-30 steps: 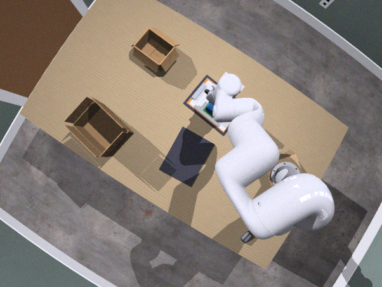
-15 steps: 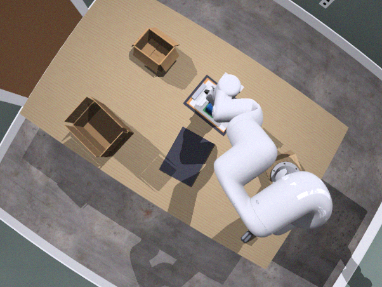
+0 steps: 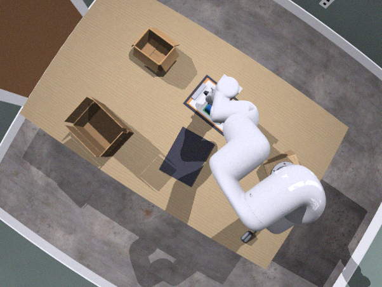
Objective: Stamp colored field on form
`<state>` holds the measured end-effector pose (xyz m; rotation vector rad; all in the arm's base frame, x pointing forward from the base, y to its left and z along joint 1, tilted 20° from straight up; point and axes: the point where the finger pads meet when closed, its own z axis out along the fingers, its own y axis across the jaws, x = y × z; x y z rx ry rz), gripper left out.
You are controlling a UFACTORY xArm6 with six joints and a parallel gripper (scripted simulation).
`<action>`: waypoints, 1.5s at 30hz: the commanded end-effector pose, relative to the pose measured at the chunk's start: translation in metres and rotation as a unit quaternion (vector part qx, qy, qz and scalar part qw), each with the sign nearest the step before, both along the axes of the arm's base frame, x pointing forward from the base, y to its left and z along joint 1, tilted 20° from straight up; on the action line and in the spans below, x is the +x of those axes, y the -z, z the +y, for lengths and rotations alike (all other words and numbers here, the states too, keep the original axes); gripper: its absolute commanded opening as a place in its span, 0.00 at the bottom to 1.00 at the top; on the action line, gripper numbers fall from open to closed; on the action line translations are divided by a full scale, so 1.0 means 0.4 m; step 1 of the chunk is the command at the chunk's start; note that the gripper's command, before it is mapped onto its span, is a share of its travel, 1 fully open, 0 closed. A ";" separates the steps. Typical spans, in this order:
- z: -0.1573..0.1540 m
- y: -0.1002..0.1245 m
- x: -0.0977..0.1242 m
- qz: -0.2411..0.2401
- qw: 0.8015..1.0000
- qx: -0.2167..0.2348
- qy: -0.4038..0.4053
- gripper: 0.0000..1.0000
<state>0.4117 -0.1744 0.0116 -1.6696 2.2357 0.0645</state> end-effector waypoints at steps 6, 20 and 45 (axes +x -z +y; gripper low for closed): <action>0.000 0.005 0.003 -0.001 1.000 0.000 0.000 0.29; 0.001 0.008 0.004 -0.001 1.000 0.000 0.000 0.29; -0.013 -0.049 -0.011 -0.001 1.000 0.000 0.000 0.29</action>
